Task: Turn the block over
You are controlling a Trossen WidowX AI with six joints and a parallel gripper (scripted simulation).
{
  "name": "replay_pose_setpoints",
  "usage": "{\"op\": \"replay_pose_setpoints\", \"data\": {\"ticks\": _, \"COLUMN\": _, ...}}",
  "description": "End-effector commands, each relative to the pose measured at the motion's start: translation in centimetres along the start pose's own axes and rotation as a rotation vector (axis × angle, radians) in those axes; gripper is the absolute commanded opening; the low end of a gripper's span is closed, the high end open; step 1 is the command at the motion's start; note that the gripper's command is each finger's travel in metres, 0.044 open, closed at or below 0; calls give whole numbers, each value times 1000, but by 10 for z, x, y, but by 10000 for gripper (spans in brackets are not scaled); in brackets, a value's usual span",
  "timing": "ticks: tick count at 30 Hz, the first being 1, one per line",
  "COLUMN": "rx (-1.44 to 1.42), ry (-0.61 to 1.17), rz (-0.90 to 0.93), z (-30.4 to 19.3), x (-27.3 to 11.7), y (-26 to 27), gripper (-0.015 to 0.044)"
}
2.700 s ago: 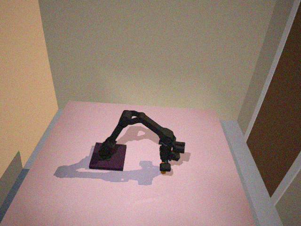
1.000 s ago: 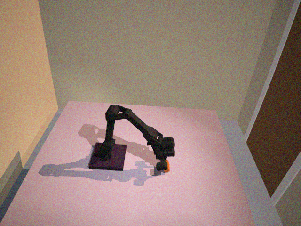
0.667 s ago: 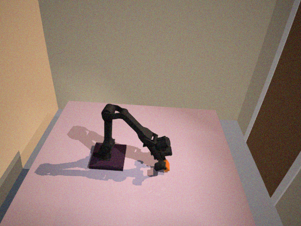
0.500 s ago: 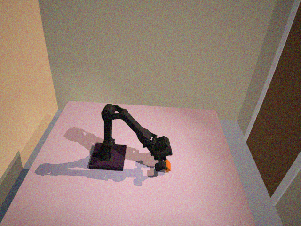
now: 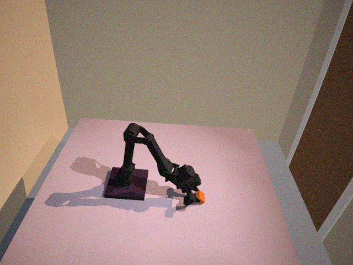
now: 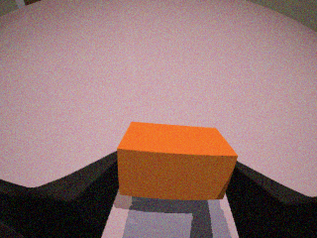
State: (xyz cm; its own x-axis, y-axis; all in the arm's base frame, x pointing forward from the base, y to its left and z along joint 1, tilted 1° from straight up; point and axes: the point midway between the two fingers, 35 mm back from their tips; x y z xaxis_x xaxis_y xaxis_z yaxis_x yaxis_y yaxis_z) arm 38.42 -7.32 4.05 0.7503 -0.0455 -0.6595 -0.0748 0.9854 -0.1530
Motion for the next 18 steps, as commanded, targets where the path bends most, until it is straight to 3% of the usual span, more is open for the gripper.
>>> {"op": "replay_pose_setpoints", "data": {"ticks": 1, "rx": 7, "ry": -37, "rz": -1, "z": -9, "x": 4, "y": 2, "gripper": 0}}
{"op": "replay_pose_setpoints", "data": {"ticks": 18, "rx": -1, "ry": -280, "rz": -43, "z": -21, "x": -5, "y": 7, "gripper": 0}}
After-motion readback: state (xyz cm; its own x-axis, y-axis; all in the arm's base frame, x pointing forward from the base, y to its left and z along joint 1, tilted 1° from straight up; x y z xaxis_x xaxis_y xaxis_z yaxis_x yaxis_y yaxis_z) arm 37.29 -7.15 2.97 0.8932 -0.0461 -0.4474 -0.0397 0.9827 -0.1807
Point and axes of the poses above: the point midway between the two fingers, 35 mm back from their tips, its own x axis out along the fingers, its own y axis across the jaws, z = x × y, and after that the axes turned 10 degrees about -x, right-handed
